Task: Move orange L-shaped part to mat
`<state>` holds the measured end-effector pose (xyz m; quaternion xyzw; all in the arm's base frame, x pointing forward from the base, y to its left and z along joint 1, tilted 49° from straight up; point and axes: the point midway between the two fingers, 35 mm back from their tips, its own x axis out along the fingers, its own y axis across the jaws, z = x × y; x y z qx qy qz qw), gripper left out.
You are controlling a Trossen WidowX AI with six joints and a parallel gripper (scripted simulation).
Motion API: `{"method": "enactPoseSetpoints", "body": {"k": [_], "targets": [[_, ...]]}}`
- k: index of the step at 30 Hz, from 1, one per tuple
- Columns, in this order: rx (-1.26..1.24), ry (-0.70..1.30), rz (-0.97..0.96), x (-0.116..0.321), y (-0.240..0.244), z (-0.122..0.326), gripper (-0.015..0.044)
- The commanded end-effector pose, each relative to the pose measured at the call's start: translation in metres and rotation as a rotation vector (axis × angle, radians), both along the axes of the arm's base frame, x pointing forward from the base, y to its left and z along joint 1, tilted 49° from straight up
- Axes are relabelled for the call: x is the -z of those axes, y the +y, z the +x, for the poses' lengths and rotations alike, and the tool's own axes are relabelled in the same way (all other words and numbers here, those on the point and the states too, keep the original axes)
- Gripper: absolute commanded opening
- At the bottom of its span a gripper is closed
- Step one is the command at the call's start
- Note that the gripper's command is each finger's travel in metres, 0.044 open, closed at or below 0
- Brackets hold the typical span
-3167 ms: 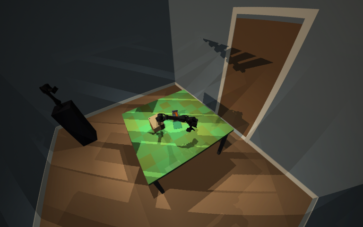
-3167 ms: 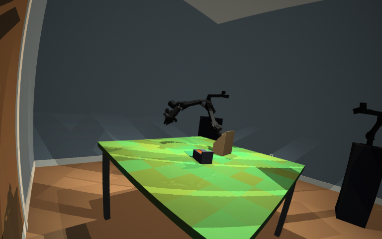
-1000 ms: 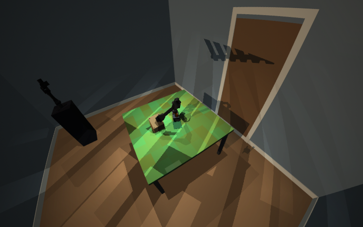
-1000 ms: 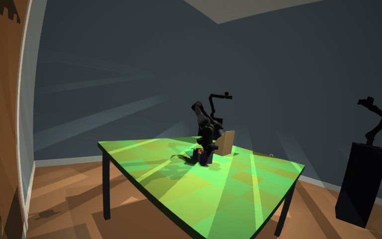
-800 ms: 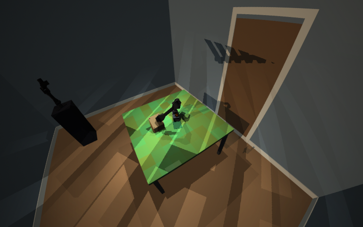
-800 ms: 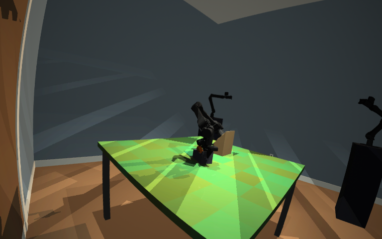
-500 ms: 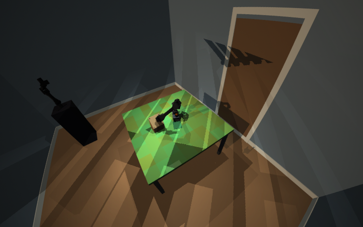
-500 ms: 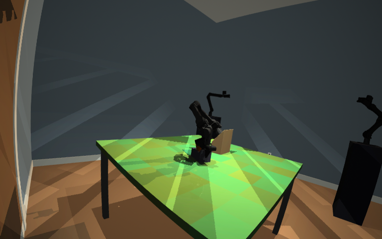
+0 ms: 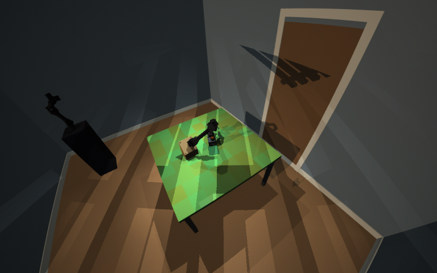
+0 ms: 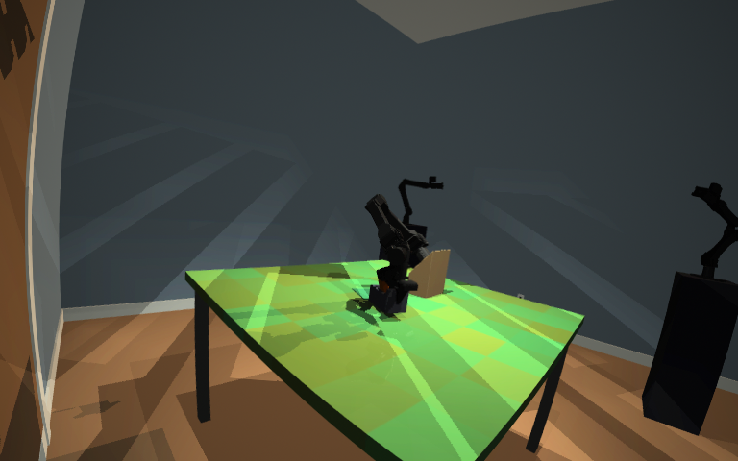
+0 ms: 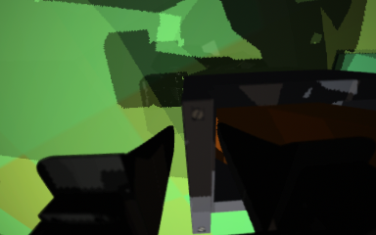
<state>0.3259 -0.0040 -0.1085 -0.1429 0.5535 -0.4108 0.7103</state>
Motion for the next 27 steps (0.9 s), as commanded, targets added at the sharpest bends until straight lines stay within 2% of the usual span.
{"method": "enactPoseSetpoints", "body": {"k": [1, 12, 20, 27], "targets": [[0.0, 0.0, 0.0, 0.0, 0.0, 0.0, 0.018], [0.0, 0.006, -0.005, -0.003, 0.018, 0.003, 0.018], [0.0, 0.007, -0.001, -0.07, 0.079, -0.006, 0.018], [-0.017, -0.003, 0.002, -0.068, 0.079, -0.003, 0.018]]}}
